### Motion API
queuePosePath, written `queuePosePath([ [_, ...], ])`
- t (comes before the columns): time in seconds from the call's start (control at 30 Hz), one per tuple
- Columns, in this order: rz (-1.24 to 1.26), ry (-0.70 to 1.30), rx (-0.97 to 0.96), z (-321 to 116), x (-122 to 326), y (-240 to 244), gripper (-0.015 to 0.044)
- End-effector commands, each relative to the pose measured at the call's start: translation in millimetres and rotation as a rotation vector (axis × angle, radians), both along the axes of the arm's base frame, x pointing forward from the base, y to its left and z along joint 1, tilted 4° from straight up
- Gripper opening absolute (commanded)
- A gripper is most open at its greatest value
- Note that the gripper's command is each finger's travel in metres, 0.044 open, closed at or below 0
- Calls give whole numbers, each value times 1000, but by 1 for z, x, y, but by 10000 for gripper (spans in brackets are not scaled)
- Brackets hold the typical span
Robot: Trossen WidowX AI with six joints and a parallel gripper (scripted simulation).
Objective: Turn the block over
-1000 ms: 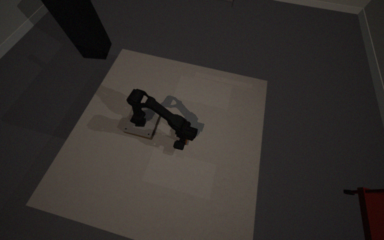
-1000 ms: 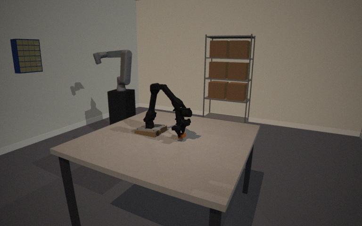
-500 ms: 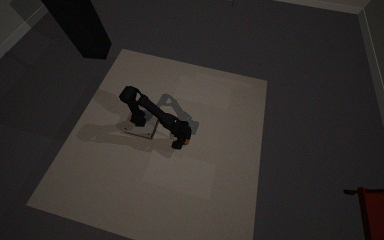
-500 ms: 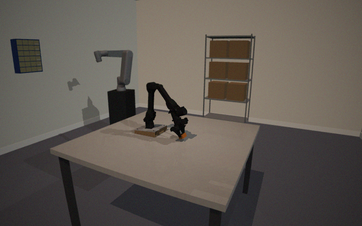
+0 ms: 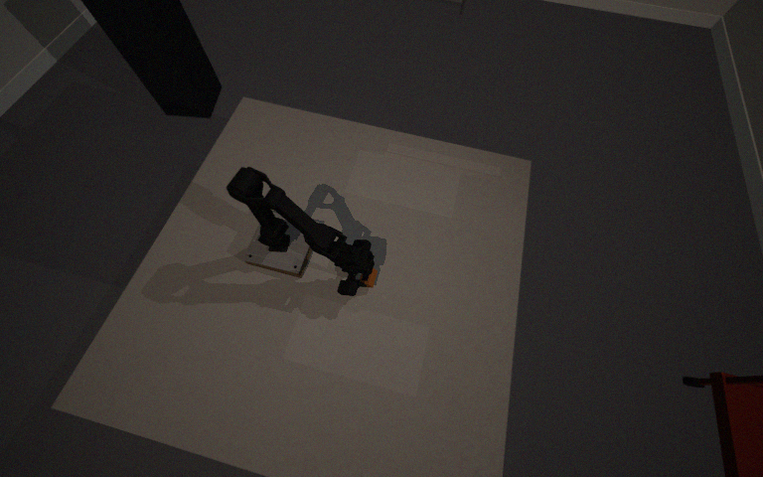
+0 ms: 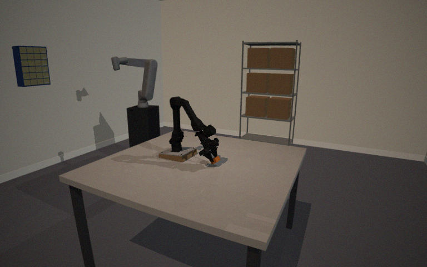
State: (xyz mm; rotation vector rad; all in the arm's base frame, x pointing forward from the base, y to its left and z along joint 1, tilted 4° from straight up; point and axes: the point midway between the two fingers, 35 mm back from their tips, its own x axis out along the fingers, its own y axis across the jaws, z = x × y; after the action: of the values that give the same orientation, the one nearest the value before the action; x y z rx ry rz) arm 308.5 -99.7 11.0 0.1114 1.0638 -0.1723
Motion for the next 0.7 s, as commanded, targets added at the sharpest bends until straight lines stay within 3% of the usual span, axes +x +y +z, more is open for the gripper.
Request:
queuePosePath([
  [0.0, 2, -36, -5, -6, 3, -1, 0],
  [0.67, -7, -298, -52, -39, 13, -5, 0],
])
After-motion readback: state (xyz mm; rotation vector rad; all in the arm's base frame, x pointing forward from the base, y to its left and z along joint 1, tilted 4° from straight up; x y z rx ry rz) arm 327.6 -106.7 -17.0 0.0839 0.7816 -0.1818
